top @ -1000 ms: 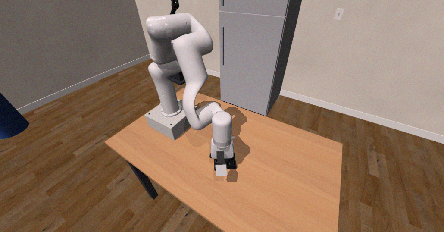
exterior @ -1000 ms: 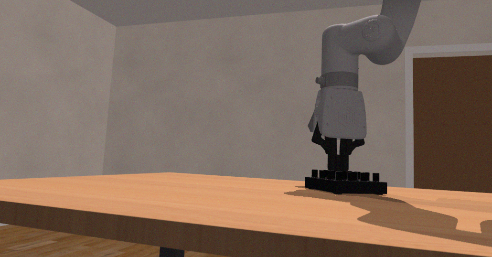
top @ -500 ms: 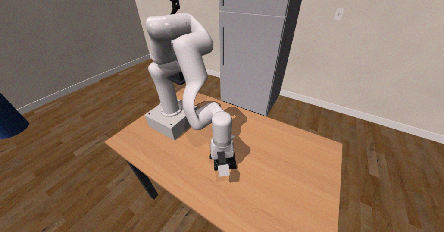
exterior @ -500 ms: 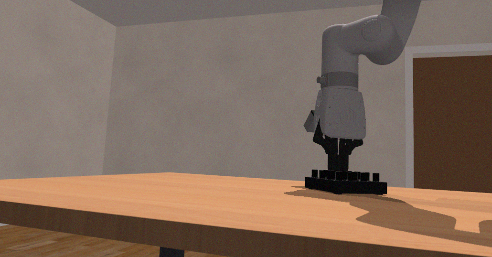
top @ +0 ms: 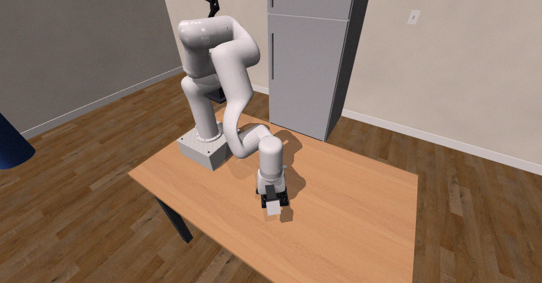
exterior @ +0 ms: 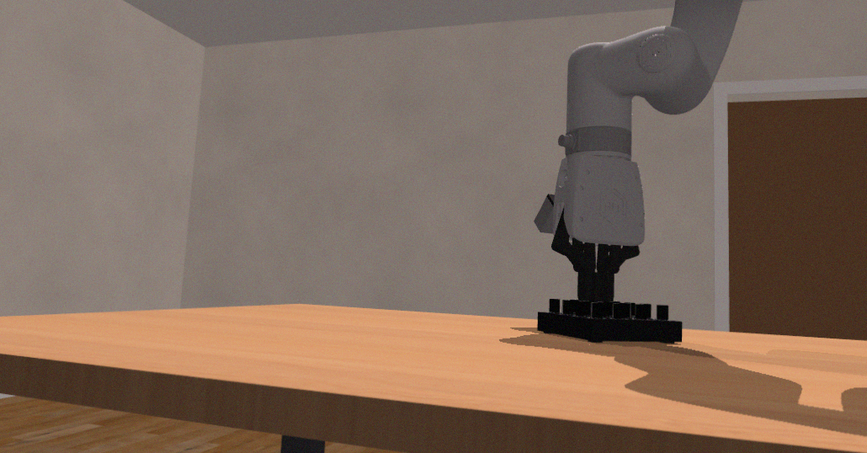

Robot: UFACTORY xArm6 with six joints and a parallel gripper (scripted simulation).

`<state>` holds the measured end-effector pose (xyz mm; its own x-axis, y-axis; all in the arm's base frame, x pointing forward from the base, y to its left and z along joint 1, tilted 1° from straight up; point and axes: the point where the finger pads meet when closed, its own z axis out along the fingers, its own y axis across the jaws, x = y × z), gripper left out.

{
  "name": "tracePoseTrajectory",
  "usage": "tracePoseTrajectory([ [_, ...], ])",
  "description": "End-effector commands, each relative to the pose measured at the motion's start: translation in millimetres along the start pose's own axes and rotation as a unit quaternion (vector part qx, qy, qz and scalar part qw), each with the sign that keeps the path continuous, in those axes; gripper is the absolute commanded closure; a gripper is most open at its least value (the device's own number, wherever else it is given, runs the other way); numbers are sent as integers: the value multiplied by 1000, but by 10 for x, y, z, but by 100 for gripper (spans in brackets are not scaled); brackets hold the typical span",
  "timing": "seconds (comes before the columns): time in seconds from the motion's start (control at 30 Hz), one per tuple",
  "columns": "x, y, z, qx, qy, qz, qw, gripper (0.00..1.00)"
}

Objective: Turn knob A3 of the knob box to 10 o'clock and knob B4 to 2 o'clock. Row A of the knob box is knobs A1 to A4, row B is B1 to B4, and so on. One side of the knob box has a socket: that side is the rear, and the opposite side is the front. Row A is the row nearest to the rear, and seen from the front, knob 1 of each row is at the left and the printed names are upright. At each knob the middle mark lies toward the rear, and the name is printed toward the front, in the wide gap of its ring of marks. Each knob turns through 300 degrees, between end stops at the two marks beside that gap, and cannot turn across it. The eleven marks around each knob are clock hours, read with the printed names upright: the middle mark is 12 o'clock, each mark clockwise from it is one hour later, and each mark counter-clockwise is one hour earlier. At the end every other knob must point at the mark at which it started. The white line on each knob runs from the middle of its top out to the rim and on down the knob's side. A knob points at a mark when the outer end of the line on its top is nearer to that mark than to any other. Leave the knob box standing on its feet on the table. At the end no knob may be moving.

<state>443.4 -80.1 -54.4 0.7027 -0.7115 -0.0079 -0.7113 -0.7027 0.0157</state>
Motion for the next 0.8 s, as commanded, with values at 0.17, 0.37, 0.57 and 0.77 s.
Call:
tracePoseTrajectory([
  [0.17,13,-10,-14,1,2,0,1000,92],
  [0.37,13,-10,-14,1,2,0,1000,81],
  [0.57,13,-10,-14,1,2,0,1000,81],
  [0.77,13,-10,-14,1,2,0,1000,81],
])
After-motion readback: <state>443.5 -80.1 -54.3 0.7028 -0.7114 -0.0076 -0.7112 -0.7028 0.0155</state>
